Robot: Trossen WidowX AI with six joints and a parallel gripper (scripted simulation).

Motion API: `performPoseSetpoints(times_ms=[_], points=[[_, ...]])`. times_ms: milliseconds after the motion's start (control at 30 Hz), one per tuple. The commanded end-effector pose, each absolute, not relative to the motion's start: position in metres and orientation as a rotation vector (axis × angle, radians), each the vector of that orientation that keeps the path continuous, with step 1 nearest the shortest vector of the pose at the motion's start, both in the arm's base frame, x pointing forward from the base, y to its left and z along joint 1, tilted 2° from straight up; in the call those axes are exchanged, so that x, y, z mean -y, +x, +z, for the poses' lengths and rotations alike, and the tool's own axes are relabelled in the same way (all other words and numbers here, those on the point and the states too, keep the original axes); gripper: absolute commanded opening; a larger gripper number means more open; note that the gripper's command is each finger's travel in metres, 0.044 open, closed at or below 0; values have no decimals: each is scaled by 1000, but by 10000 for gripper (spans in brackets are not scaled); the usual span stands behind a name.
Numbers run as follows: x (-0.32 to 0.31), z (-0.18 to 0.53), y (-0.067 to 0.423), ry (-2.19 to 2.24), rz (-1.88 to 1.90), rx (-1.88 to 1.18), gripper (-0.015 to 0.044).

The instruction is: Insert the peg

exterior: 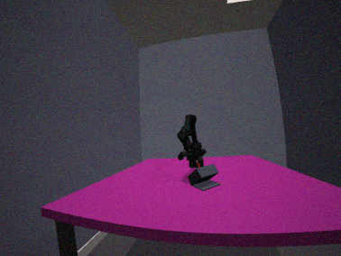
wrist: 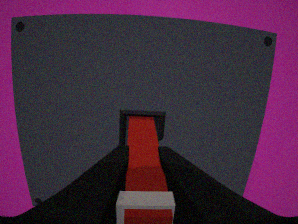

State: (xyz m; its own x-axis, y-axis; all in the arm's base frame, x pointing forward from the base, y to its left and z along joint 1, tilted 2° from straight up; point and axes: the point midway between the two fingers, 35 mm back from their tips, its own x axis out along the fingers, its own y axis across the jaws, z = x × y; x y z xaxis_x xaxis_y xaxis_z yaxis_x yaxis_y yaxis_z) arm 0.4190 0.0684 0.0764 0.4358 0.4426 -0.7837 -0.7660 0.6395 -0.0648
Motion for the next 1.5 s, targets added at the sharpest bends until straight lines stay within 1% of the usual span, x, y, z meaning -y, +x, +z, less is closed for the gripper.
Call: performPoseSetpoints(times_ms=[0, 767, 1300, 1333, 1467], points=[[-70, 74, 421, -449, 781, -816, 0], [-72, 69, 423, -449, 785, -816, 0], [-71, 72, 422, -449, 785, -816, 420], [-70, 73, 421, -449, 785, -816, 440], [-66, 80, 419, -450, 784, -818, 440]])
